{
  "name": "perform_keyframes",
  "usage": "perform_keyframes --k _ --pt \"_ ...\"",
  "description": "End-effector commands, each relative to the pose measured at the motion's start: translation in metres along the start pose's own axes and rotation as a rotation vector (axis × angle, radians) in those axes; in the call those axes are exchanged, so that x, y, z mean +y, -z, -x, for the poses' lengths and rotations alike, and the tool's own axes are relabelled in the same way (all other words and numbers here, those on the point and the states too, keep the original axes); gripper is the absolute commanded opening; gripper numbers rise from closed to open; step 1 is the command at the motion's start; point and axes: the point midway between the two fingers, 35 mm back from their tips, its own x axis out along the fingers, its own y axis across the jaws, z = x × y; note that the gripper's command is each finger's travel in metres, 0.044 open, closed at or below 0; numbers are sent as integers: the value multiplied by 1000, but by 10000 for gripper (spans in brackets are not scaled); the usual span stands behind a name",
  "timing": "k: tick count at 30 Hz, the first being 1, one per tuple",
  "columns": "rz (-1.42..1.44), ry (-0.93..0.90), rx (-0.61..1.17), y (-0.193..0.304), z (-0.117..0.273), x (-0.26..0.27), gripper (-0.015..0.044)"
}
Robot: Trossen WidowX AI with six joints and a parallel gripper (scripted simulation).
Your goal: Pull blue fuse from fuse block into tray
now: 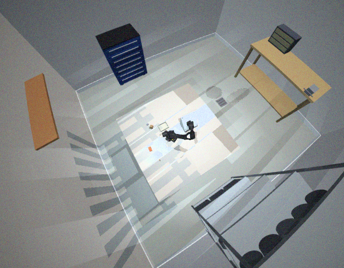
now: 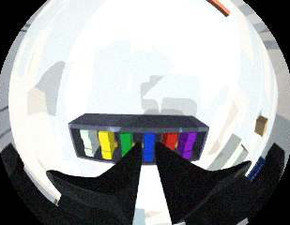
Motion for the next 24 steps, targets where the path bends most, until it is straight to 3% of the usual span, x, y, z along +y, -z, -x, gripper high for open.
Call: perform_keyframes --k 1,7,24 --pt "1 0 0 0 0 0 41" --pt "1 0 0 0 0 0 1" --pt "0 0 0 0 7 0 0"
